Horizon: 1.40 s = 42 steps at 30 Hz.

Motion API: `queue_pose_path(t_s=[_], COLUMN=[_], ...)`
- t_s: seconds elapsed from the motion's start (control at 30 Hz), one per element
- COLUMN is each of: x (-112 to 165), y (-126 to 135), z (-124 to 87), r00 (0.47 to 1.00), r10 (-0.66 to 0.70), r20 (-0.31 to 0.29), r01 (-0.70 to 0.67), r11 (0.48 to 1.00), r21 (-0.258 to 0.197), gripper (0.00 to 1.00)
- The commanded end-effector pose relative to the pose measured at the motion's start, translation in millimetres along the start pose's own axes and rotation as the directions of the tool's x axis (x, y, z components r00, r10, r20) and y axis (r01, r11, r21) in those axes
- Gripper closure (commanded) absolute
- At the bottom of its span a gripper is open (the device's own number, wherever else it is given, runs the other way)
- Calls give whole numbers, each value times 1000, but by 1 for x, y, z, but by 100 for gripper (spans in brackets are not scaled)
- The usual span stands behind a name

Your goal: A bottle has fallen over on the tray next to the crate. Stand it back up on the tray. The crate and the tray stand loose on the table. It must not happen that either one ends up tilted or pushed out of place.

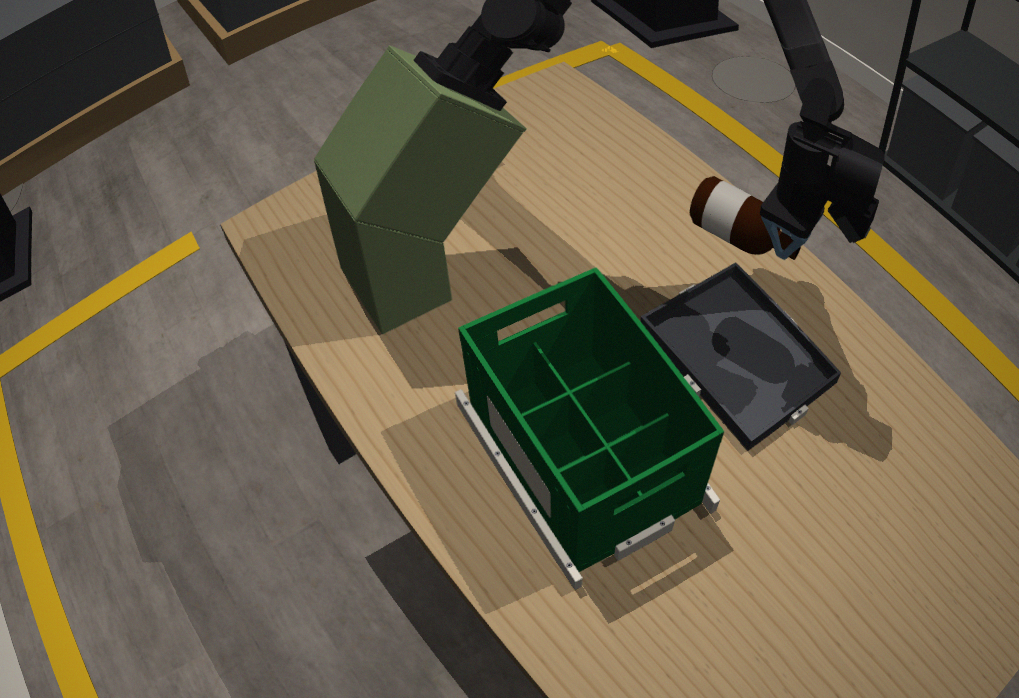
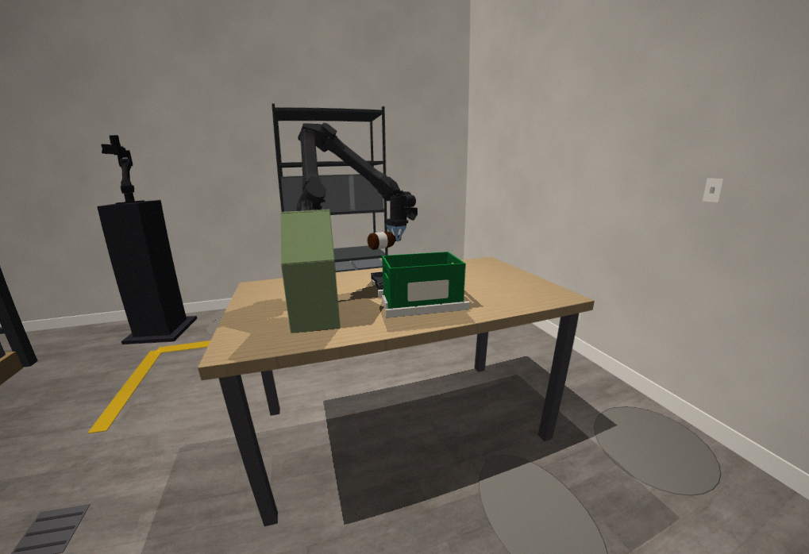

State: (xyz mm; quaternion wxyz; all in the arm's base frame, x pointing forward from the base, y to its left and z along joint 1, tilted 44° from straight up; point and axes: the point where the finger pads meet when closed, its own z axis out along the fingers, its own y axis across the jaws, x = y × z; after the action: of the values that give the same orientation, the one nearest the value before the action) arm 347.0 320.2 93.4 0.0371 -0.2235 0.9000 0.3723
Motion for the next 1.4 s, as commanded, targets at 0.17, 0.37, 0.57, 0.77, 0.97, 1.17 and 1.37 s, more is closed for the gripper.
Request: queue_pose_path(t_s=[0.17,0.37,0.57,0.77,0.97,1.17,1.37], x=[-27,-27,-27,-27,-27,-27,-27], y=[4,4,4,4,4,4,4], z=[-25,-25,-25,-25,-25,-25,-25], r00=[998,998,996,985,974,965,964], r10=[-7,7,66,160,215,254,257], r20=[67,67,67,67,66,66,66], r01=[7,-7,-66,-160,-215,-254,-256], r11=[1000,1000,998,987,977,967,967], r21=[5,4,0,-6,-10,-13,-13], gripper=[100,100,100,100,100,100,100])
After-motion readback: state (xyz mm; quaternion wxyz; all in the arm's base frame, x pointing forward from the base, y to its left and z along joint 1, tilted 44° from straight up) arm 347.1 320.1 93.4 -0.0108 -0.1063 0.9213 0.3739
